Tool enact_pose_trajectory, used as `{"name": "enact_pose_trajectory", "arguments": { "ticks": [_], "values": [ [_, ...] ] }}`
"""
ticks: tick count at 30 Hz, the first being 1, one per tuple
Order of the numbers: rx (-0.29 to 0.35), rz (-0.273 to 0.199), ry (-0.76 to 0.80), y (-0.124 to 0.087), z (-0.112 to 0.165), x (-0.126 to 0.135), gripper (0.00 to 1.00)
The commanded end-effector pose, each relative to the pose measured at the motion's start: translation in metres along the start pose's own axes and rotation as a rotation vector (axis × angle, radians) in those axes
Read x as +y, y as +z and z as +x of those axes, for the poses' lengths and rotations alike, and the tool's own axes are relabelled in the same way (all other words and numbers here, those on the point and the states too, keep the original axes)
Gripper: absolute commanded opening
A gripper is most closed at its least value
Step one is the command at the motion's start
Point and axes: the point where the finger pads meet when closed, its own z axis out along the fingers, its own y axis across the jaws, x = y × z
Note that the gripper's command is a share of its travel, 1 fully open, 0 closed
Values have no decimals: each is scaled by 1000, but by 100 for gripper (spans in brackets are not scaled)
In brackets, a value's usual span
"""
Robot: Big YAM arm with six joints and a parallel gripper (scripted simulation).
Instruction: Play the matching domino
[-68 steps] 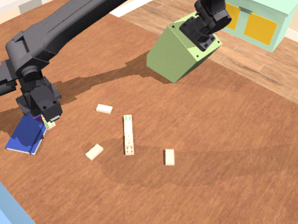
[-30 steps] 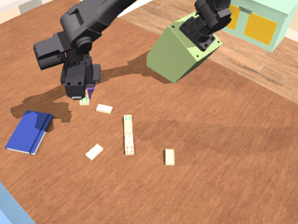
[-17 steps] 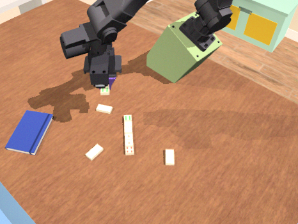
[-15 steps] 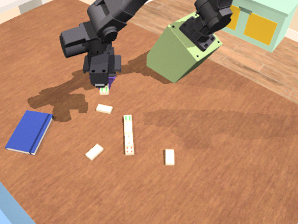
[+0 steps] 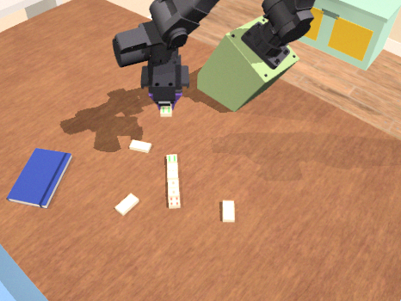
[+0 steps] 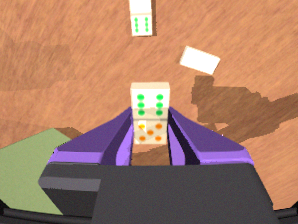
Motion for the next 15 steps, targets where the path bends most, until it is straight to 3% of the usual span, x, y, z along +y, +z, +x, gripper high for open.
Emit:
{"name": "enact_pose_trajectory", "arguments": {
  "ticks": [1, 2, 3, 15],
  "values": [
    [-29, 46, -24, -12, -7, -14, 21],
    [-29, 46, -24, -12, -7, -14, 21],
    [-6, 9, -6, -2, -1, -3, 21],
    [-34, 41, -47, -7, -3, -8, 21]
  ]
}}
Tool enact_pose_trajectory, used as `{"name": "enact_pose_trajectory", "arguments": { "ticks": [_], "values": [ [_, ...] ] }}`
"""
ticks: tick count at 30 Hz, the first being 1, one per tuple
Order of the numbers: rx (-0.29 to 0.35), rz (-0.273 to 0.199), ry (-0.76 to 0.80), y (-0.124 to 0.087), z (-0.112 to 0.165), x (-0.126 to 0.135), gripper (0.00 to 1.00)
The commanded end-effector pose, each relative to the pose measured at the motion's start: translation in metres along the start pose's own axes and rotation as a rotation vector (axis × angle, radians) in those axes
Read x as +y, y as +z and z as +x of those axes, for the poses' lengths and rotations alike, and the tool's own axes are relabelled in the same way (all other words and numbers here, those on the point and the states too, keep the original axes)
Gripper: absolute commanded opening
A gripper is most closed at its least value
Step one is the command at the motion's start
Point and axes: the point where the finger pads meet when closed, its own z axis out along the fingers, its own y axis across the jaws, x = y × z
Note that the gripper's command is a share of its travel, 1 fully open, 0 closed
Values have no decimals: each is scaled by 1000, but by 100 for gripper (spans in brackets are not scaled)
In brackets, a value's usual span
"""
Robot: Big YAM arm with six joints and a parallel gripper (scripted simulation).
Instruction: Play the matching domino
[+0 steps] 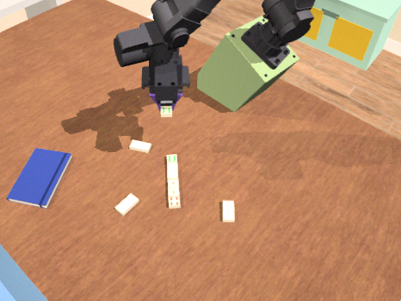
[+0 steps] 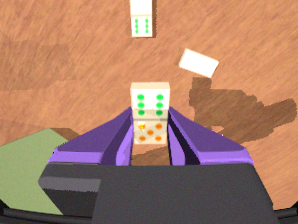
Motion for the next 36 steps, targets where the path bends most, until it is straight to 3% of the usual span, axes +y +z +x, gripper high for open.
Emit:
{"name": "enact_pose_trajectory", "arguments": {
  "ticks": [1, 4, 5, 36],
  "values": [
    [-21, 31, -18, -8, -2, -8, 21],
    [-21, 31, -18, -8, -2, -8, 21],
    [-5, 8, -6, -2, -1, -3, 21],
    [-17, 13, -20, -3, 1, -1, 21]
  ]
}}
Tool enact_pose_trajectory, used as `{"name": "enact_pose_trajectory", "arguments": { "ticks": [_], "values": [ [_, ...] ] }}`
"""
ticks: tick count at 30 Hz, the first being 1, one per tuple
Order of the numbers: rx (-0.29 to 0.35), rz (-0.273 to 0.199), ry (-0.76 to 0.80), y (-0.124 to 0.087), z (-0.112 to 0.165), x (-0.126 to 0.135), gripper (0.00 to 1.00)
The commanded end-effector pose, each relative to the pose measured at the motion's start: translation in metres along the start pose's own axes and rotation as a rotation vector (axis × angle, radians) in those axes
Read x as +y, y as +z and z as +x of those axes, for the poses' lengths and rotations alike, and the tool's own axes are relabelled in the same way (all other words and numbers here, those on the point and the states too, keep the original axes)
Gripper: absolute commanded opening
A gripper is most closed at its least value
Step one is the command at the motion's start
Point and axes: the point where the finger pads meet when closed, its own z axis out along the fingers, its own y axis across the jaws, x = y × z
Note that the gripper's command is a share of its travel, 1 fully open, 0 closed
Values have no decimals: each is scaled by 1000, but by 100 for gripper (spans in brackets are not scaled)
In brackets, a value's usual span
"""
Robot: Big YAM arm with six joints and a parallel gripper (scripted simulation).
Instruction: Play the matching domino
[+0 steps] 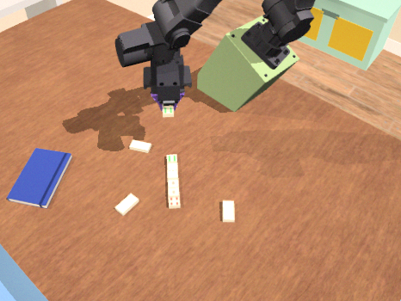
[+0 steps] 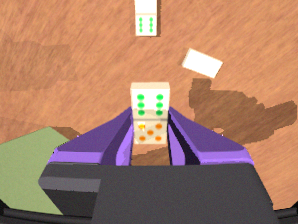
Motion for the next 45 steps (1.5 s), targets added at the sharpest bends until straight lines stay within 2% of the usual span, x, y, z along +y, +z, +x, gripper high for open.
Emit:
{"name": "enact_pose_trajectory", "arguments": {
  "ticks": [1, 3, 19, 20, 29, 37, 45],
  "values": [
    [-15, 20, -7, -5, 0, -5, 21],
    [-4, 7, -1, -2, -1, -2, 21],
    [-12, 12, -4, -2, 1, -3, 21],
    [-2, 2, 1, 3, 1, 0, 21],
    [-10, 8, -3, 32, 1, -3, 21],
    [-7, 9, -4, 31, 4, -3, 21],
    [-5, 0, 2, 60, 2, -2, 21]
  ]
}}
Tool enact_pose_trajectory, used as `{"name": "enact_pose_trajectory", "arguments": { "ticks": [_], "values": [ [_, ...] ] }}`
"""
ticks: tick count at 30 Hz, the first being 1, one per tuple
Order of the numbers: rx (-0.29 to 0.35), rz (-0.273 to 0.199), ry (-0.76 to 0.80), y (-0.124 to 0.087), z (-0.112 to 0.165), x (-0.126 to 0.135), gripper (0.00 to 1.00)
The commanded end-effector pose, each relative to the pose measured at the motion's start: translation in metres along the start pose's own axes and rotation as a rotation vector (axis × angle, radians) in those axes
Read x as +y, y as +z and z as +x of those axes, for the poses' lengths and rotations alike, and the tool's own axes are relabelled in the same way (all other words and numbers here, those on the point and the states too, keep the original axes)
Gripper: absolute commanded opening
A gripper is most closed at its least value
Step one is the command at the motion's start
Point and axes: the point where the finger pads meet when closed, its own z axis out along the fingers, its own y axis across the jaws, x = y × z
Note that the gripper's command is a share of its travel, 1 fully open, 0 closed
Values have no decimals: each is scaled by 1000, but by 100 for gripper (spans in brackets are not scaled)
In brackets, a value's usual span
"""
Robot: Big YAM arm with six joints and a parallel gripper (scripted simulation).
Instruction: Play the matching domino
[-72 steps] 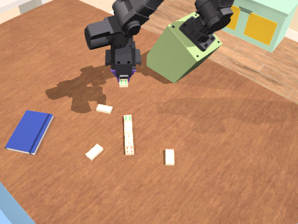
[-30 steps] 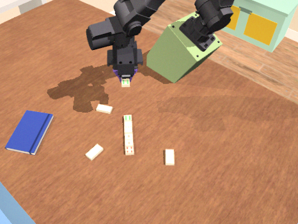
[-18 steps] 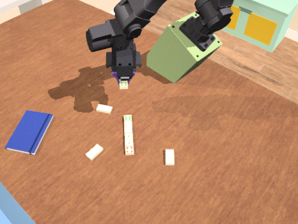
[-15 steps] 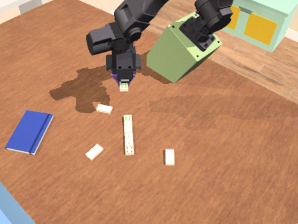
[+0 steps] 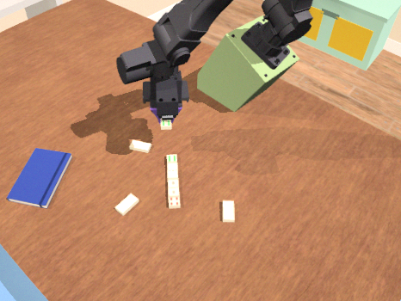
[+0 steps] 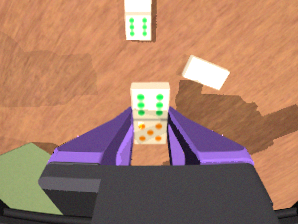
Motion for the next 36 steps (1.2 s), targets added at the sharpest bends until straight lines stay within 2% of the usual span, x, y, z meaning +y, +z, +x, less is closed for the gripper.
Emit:
{"name": "enact_pose_trajectory", "arguments": {
  "ticks": [1, 9, 18, 26, 36],
  "values": [
    [5, -18, 11, 20, -2, 4, 21],
    [7, -16, 4, 19, 0, 3, 21],
    [7, -23, 17, 53, -3, 7, 21],
    [9, -20, 7, 52, -2, 6, 21],
    [7, -25, 22, 82, -3, 12, 21]
  ]
}}
